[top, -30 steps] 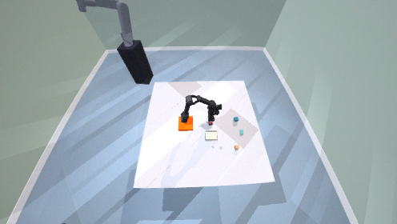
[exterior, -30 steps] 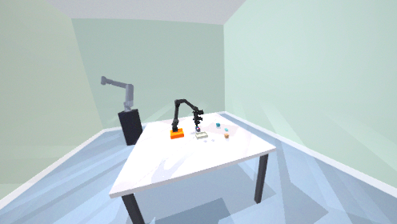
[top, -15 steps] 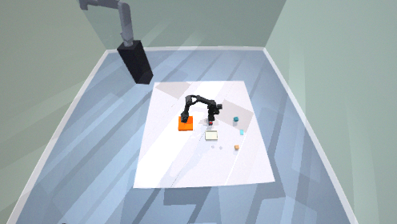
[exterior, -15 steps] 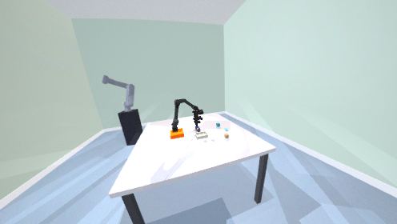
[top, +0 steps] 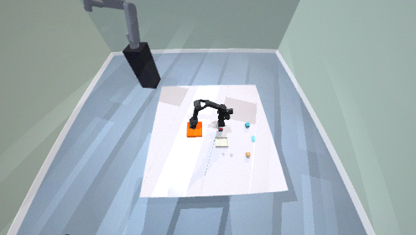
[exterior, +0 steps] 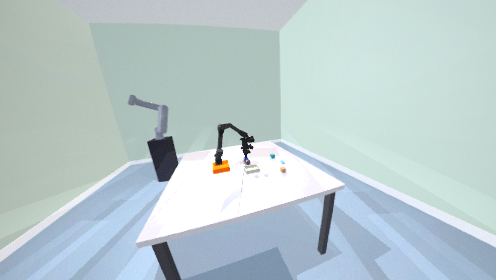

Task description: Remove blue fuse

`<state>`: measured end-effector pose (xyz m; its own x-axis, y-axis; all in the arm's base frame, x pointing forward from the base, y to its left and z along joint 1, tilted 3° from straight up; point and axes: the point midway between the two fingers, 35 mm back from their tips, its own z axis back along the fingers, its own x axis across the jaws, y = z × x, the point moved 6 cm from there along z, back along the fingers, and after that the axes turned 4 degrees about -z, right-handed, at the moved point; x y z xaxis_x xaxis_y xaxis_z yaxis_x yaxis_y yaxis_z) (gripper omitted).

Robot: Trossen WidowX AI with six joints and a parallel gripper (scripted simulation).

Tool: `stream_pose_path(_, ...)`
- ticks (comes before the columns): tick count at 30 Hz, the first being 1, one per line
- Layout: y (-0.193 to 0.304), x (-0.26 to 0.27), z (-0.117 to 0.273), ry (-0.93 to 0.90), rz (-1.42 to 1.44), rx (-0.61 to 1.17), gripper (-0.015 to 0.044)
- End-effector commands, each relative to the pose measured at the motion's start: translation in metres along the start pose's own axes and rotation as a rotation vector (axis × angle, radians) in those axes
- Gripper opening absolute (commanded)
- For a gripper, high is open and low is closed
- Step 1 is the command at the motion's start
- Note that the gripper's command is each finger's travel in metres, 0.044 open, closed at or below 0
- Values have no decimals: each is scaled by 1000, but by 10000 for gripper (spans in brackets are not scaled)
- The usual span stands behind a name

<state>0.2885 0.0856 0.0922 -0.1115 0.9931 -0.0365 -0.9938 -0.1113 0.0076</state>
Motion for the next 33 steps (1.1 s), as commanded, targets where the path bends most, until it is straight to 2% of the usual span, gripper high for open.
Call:
stream_pose_path(1, 0, 0, 3, -2, -2, -1, 0)
stream_pose_path(33, 0, 0, 18, -4, -4, -2, 0)
